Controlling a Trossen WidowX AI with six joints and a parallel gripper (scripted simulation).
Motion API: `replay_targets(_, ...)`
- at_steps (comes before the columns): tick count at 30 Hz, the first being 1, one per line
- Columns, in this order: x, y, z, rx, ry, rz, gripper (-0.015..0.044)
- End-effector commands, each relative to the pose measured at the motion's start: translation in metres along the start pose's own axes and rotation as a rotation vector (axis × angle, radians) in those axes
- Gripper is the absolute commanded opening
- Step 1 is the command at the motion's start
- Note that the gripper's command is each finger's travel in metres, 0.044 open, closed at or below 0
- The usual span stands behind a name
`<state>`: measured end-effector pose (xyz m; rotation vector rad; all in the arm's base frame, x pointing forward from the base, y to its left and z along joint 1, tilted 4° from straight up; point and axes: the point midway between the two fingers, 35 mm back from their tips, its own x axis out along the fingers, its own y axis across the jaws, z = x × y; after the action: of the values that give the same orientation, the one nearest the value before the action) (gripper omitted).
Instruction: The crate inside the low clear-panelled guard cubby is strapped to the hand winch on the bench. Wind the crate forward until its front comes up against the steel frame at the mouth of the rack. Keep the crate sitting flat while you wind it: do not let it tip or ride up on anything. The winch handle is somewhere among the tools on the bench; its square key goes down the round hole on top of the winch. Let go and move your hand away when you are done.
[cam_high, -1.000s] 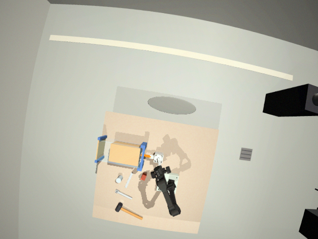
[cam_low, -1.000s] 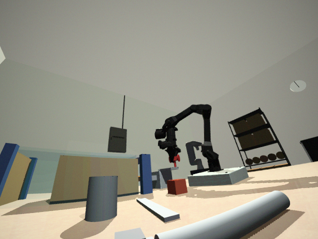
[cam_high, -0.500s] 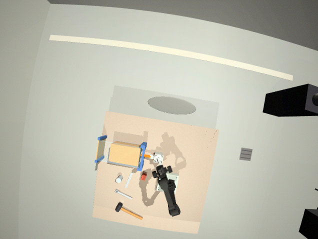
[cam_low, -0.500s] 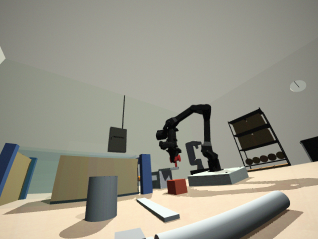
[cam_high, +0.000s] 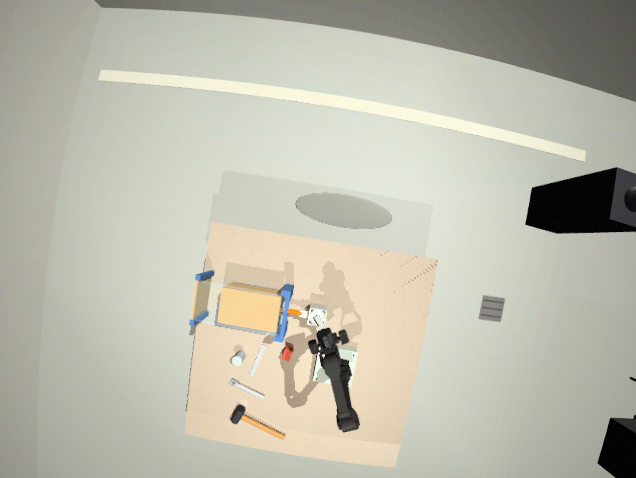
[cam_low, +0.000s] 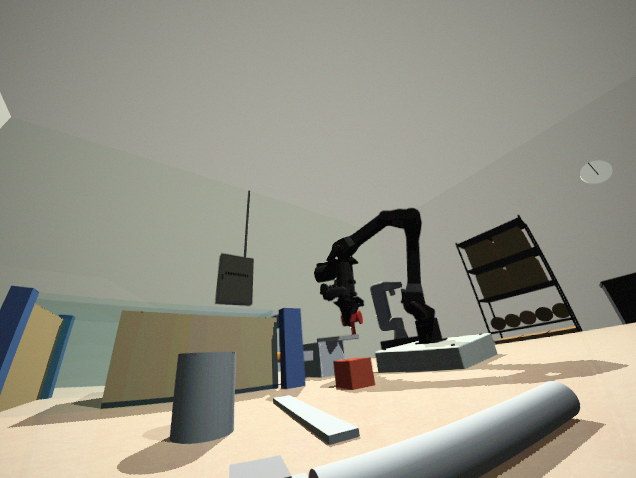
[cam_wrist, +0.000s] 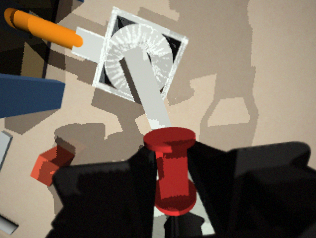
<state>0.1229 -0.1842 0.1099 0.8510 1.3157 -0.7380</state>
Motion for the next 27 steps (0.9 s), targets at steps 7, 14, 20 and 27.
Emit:
replay_targets(7, 0.009, -0.023, 0.0, 0.018, 0.042, -0.048, 0.0)
replay_targets(14, 0.009, -0.03, 0.004, 0.018, 0.041, -0.049, 0.0)
replay_targets(20, 0.009, -0.035, 0.008, 0.018, 0.041, -0.049, 0.0)
replay_targets(27, 0.009, -0.042, 0.014, 0.018, 0.04, -0.05, 0.0)
